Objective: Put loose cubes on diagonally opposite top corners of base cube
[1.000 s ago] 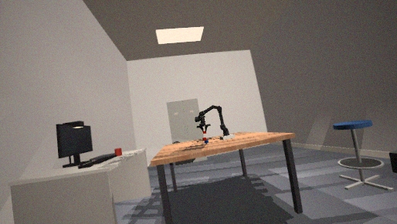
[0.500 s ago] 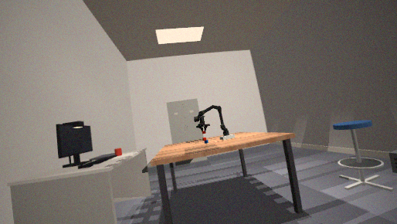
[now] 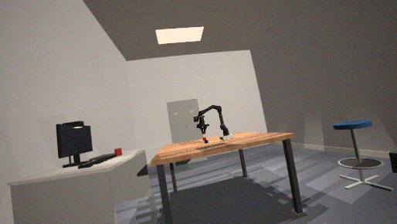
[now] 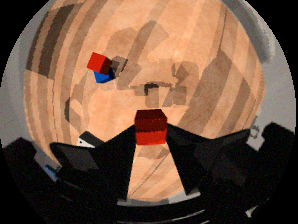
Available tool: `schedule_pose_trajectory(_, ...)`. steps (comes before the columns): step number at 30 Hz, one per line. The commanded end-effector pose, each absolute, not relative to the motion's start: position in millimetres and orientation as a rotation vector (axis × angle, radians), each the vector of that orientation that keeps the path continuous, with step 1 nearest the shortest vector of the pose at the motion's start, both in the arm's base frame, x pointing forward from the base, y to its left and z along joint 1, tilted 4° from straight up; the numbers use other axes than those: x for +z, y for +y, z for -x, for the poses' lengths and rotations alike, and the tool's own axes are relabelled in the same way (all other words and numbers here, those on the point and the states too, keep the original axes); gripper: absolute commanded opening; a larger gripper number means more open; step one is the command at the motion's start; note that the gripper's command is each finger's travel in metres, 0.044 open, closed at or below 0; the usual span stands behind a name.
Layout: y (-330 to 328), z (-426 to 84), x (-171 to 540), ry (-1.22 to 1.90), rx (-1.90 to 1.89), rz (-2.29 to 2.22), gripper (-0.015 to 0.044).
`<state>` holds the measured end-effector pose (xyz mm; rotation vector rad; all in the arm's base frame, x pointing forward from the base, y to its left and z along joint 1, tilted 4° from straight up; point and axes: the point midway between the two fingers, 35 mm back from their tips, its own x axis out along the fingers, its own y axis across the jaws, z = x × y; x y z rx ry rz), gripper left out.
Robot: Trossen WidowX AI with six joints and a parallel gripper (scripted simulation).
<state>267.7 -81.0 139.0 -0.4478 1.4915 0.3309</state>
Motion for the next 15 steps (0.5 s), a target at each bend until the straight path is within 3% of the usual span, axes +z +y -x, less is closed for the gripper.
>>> schedule_pose_trajectory(1,-67.9,-271.9,137.4,1.497,0.286,0.407,0.0105)
schedule_pose_trajectory(15,-22.9,-279.7,133.3,1.506,0.153,0.26,0.0105)
